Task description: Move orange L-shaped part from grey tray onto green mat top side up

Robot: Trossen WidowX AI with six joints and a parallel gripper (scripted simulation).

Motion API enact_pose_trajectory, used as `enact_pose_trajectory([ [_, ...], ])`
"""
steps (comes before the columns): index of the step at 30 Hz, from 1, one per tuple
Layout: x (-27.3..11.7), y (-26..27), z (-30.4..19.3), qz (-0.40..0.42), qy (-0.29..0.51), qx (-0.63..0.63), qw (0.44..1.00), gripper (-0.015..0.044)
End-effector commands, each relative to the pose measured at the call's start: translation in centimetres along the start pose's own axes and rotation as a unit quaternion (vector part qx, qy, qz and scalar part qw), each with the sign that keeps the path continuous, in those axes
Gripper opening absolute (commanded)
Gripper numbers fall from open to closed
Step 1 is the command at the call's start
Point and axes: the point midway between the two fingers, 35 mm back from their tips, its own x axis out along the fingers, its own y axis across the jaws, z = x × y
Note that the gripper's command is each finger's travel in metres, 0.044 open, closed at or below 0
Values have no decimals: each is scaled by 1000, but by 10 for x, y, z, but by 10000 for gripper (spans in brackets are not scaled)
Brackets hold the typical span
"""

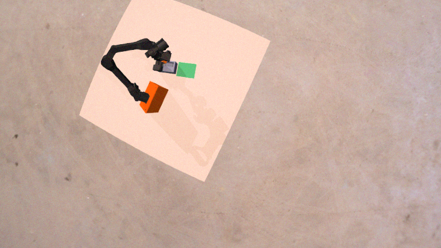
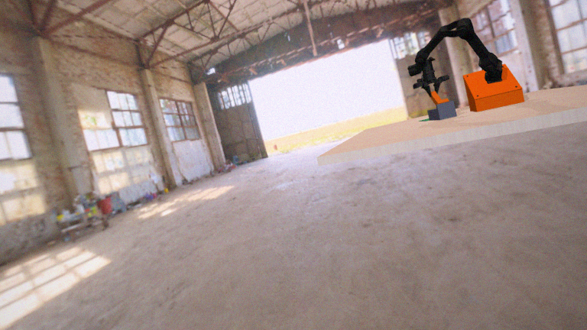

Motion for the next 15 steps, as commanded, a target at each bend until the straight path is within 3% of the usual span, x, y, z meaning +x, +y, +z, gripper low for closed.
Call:
enact_pose_trajectory([
  [1,-6,0,0,-1,-1,-2,1000,0],
  [15,-17,0,1,-1,-1,-2,1000,0],
])
